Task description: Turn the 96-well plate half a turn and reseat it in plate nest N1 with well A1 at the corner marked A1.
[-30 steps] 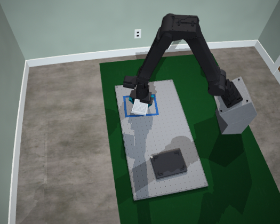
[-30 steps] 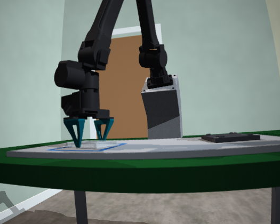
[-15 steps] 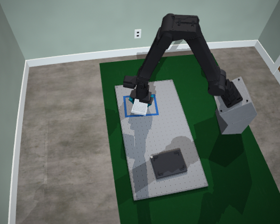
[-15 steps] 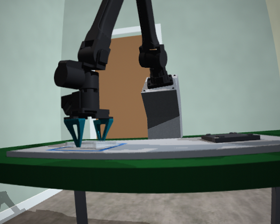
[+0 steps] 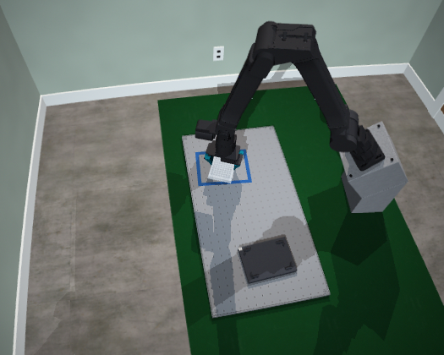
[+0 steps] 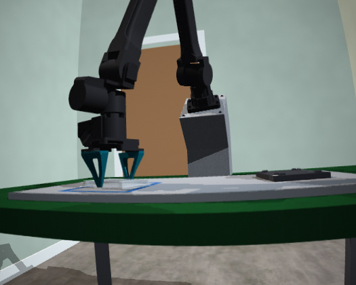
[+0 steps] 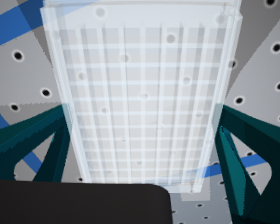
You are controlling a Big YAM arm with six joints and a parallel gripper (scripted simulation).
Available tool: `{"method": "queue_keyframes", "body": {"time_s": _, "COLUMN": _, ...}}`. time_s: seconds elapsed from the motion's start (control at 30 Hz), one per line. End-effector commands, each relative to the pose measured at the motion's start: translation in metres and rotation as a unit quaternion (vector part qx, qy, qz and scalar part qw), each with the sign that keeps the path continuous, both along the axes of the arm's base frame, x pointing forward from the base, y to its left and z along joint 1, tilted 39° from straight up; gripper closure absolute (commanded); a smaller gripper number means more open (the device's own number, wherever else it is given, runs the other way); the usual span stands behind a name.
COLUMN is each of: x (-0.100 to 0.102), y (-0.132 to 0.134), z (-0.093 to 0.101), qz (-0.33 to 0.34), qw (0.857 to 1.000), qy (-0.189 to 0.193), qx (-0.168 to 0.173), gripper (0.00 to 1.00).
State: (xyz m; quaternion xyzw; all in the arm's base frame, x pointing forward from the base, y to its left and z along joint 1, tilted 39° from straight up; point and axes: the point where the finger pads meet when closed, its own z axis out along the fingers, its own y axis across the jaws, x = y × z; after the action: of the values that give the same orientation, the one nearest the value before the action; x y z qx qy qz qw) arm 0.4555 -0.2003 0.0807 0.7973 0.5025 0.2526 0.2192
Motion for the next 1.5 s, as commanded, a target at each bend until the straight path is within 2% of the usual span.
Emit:
{"method": "queue_keyframes", "body": {"time_s": 0.0, "x": 0.005, "y": -0.003, "z": 0.008, "qz": -0.002, "qw": 1.0, "qy": -0.009, "qx": -0.006, "gripper": 1.0}}
{"method": "queue_keyframes", "body": {"time_s": 0.13, "x": 0.006, "y": 0.0, "z": 0.012, "qz": -0.001, "qw": 1.0, "qy": -0.015, "qx": -0.008, "gripper": 1.0}}
{"method": "queue_keyframes", "body": {"time_s": 0.3, "x": -0.01, "y": -0.004, "z": 0.017, "qz": -0.004, "qw": 1.0, "qy": -0.007, "qx": -0.007, "gripper": 1.0}}
{"method": "queue_keyframes", "body": {"time_s": 0.4, "x": -0.01, "y": -0.005, "z": 0.025, "qz": -0.004, "qw": 1.0, "qy": -0.011, "qx": -0.009, "gripper": 1.0}}
{"method": "queue_keyframes", "body": {"time_s": 0.57, "x": -0.016, "y": -0.003, "z": 0.025, "qz": -0.004, "qw": 1.0, "qy": -0.007, "qx": -0.008, "gripper": 1.0}}
{"method": "queue_keyframes", "body": {"time_s": 1.47, "x": -0.041, "y": 0.001, "z": 0.059, "qz": -0.003, "qw": 1.0, "qy": -0.009, "qx": -0.009, "gripper": 1.0}}
